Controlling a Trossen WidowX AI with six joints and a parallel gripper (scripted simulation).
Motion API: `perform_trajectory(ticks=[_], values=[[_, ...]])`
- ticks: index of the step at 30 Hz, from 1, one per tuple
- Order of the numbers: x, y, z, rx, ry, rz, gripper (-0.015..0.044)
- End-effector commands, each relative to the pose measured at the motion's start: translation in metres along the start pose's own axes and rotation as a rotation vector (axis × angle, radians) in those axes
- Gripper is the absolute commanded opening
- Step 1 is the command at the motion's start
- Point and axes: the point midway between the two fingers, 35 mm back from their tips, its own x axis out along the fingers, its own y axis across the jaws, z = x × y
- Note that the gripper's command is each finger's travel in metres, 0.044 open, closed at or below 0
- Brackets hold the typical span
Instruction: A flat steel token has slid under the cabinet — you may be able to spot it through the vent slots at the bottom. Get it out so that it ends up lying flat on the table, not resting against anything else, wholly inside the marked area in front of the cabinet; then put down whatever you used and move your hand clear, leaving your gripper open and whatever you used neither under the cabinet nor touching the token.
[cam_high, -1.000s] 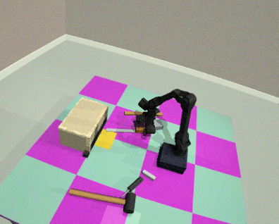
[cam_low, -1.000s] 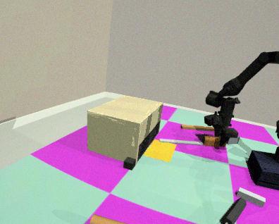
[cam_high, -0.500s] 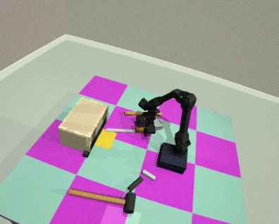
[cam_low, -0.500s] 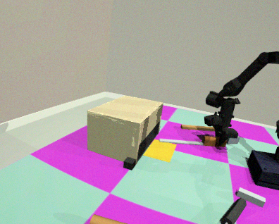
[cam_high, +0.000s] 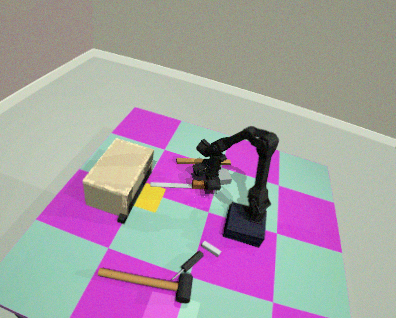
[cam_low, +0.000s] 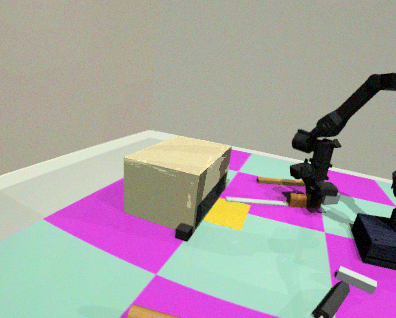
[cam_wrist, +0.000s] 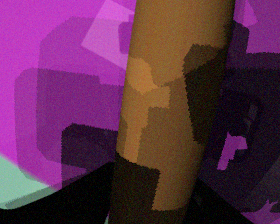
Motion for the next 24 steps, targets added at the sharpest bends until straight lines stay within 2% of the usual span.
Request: perform_trajectory(ticks=[1, 24], values=[[0.0, 0.0, 0.004, 0.001, 0.0, -0.001, 0.0], [0.0, -0.001, 0.041, 0.002, -0.002, 0.0, 0.0]])
